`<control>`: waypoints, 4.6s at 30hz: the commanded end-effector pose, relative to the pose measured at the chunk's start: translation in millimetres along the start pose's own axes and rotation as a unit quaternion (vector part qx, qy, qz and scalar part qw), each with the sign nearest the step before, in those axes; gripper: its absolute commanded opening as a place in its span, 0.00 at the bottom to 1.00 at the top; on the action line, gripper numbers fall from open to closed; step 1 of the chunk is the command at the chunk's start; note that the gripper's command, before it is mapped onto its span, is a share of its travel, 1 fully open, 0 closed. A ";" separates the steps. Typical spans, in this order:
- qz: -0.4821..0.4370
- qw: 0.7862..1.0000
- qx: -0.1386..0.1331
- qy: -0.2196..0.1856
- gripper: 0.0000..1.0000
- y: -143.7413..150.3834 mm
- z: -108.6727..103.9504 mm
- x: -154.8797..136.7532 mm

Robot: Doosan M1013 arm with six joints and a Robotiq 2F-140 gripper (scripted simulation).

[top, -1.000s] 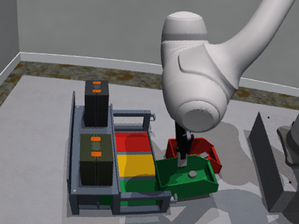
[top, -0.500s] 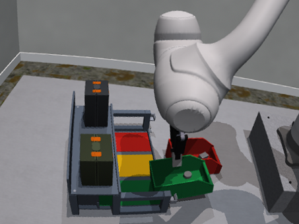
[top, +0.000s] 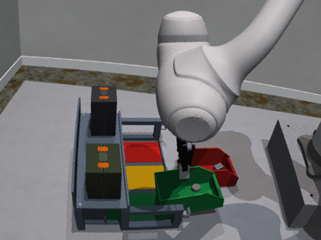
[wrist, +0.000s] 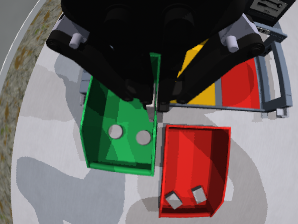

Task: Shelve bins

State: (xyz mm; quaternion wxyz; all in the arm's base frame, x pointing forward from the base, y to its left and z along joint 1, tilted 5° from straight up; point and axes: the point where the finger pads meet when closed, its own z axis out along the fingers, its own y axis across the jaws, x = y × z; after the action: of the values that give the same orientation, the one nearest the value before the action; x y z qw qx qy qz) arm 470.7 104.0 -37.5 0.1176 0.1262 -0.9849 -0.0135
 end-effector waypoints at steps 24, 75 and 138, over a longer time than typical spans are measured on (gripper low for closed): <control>0.000 1.000 0.000 0.000 0.10 0.1 -3.6 -22.2; 0.000 1.000 0.000 0.000 0.10 0.1 -5.0 -31.5; 0.000 1.000 0.000 0.000 0.10 0.0 7.0 -33.5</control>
State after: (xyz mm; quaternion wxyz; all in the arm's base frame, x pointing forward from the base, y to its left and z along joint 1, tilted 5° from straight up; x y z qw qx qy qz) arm 500.6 112.4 -52.0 0.1176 0.1262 -0.9849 -0.0135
